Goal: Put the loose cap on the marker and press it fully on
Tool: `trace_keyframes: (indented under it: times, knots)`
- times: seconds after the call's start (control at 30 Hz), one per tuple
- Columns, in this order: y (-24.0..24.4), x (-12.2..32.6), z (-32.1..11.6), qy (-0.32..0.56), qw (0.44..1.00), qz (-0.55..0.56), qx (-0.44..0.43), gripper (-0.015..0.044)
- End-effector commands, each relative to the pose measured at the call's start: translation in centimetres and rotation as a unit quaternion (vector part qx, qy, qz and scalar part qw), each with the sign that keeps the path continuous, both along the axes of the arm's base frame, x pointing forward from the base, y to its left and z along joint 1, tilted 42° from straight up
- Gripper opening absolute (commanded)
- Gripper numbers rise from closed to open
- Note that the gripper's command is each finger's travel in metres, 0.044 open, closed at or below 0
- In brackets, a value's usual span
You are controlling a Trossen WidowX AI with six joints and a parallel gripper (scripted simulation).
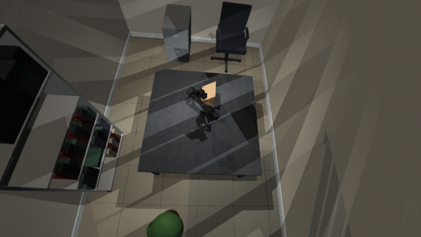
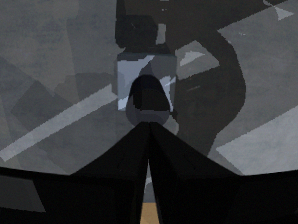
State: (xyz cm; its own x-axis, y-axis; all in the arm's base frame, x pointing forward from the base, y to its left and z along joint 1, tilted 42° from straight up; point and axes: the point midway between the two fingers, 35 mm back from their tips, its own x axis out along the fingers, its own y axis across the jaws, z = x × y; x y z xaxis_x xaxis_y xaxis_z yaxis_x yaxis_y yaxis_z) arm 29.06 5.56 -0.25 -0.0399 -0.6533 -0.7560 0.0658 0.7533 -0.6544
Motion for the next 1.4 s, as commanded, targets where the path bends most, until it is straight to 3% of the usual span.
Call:
trace_keyframes:
  times: [0.0,1.03,1.37]
  knots:
    - [-0.4,-0.1,-0.4,0.004,1.0,0.004,-0.002,0.0]
    - [-2.2,0.1,-2.6,-0.003,1.0,0.003,0.001,0.0]
    - [3.7,0.4,4.1,-0.001,1.0,0.003,0.002,0.0]
